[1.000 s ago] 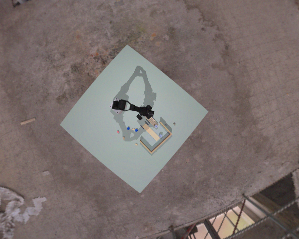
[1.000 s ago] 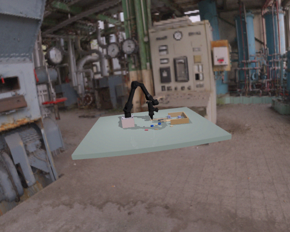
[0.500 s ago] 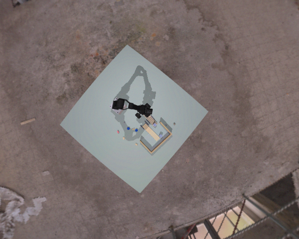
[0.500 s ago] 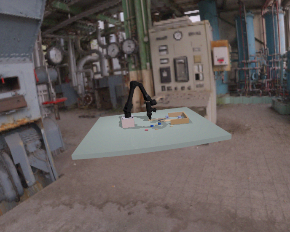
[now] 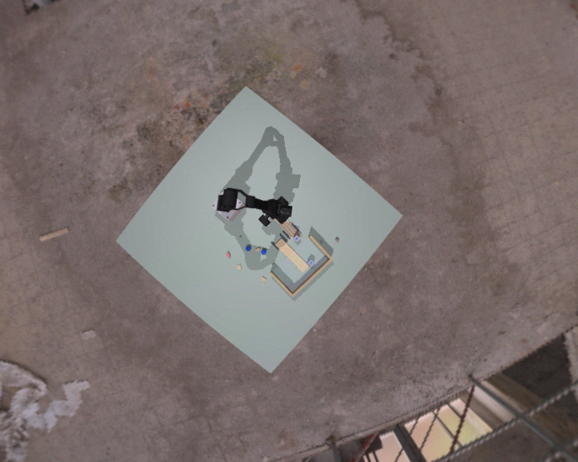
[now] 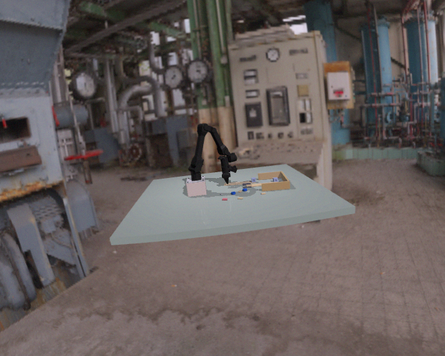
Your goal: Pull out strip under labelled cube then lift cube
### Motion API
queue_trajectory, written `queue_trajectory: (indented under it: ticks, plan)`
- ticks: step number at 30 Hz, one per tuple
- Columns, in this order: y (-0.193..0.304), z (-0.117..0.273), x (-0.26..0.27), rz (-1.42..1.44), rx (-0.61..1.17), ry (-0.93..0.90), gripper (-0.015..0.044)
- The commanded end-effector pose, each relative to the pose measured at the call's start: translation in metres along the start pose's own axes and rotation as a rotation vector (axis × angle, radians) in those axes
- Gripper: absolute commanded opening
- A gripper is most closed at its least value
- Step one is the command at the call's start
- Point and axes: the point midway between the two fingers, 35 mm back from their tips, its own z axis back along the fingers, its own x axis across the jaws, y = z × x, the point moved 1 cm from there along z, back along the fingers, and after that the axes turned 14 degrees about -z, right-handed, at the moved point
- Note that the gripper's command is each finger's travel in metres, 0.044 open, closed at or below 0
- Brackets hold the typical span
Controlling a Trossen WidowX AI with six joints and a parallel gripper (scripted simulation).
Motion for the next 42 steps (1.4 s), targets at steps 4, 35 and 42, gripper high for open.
queue_trajectory:
  ticks: [4,35,42]
  plan:
    - [0.013,-0.004,-0.006,0.0,0.024,0.016,0.0]
    - [0.013,-0.004,-0.006,0.0,0.024,0.016,0.0]
    - [0.005,0.042,0.0,0.0,0.023,0.015,0.0]
